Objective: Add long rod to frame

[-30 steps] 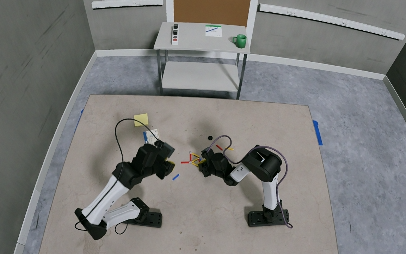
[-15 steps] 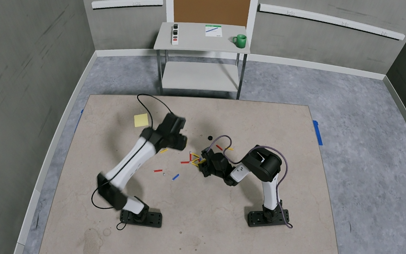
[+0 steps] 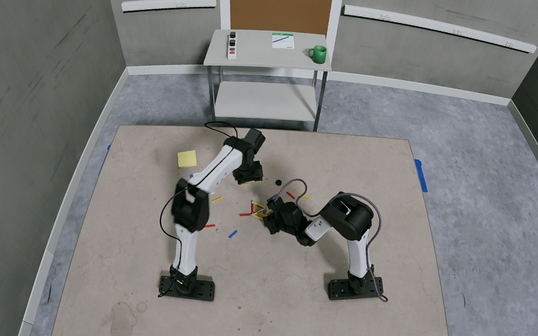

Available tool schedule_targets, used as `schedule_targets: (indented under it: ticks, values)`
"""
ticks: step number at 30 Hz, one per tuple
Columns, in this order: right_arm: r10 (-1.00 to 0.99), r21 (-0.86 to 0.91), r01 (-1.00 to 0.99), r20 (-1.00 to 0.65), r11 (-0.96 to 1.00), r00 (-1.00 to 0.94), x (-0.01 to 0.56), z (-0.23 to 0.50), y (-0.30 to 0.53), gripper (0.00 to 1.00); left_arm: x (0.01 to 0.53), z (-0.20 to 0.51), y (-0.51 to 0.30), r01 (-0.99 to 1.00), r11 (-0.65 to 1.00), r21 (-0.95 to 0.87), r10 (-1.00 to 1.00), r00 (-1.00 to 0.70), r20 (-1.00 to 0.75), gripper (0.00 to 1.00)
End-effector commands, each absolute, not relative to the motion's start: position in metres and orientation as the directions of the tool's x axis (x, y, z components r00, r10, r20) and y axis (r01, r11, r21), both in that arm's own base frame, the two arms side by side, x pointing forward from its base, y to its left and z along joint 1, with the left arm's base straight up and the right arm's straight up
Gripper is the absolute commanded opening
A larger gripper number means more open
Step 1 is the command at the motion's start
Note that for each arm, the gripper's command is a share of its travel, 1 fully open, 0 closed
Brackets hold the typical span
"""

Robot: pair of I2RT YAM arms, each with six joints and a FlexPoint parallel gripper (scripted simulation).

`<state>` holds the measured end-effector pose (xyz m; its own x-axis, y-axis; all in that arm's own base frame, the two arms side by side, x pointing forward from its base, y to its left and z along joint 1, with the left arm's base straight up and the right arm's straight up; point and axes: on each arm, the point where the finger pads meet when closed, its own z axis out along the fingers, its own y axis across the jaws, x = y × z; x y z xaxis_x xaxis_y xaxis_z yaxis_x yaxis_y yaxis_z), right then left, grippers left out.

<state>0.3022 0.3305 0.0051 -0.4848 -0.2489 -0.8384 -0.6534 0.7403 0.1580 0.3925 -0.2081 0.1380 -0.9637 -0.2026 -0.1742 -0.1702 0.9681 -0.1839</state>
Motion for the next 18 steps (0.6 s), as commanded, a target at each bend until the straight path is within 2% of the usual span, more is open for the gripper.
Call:
schedule_targets:
  ticks: [1,13,18]
  values:
    - [-0.227,0.163,-0.656,-0.854,0.737,-0.468,0.303,0.012,0.337,0.00,0.399,0.115,-0.215,-0.329,0.925,-0.188,-0.330,-0.944,0.024,0.35]
    - [-0.226,0.164,-0.656,-0.855,0.737,-0.467,0.303,0.012,0.337,0.00,0.396,0.040,-0.212,-0.517,0.855,-0.038,-0.482,-0.820,0.309,0.35]
    - [-0.226,0.164,-0.656,-0.855,0.737,-0.467,0.303,0.012,0.337,0.00,0.397,0.025,-0.212,-0.541,0.841,-0.019,-0.503,-0.794,0.342,0.35]
